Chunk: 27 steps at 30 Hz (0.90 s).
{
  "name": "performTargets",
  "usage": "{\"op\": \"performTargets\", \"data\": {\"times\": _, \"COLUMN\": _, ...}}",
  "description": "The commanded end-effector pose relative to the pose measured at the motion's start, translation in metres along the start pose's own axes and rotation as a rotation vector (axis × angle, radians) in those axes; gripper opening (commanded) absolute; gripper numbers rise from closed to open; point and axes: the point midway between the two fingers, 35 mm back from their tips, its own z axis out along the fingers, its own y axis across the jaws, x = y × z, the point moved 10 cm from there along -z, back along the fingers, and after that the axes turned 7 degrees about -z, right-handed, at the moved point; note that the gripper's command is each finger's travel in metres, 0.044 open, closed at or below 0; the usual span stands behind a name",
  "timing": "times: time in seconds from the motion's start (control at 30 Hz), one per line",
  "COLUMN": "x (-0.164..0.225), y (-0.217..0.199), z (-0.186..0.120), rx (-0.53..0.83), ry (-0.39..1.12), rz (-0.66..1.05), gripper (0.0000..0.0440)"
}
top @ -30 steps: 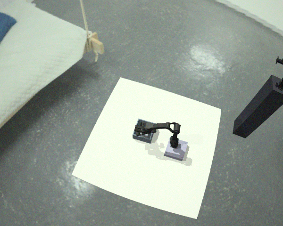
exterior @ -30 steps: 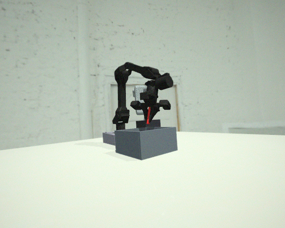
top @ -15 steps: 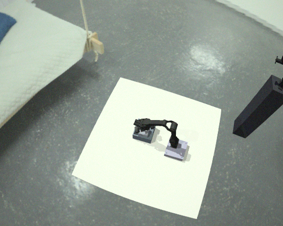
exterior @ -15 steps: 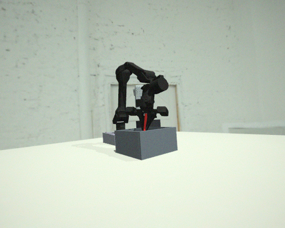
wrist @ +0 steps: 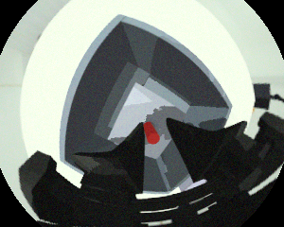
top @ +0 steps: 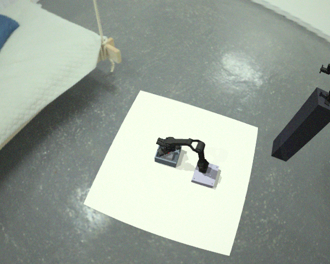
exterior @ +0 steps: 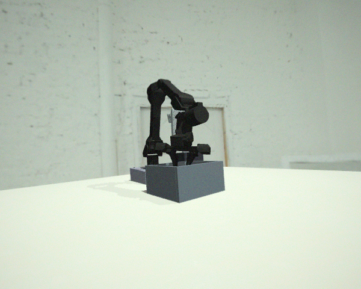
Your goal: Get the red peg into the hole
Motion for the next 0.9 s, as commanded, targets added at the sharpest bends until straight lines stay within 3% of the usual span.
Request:
{"op": "performTargets", "data": {"times": 0.0, "x": -0.012, "y": 0.006, "z": 0.004, "rx": -0.030, "ry": 0.000, "rz": -0.021, "gripper": 0.0208}}
{"op": "performTargets", "data": {"times": 0.23, "x": -0.034, "y": 0.016, "z": -0.005, "rx": -0.117, "ry": -0.005, "rz": -0.013, "gripper": 0.0388}}
{"op": "performTargets", "data": {"times": 0.33, "x": -0.045, "y": 0.017, "z": -0.006, "rx": -0.105, "ry": 0.006, "rz": -0.020, "gripper": 0.0440}}
{"op": "performTargets", "data": {"times": 0.87, "x": -0.073, "y": 0.045, "z": -0.036, "rx": -0.243, "ry": 0.006, "rz": -0.054, "gripper": 0.0440}}
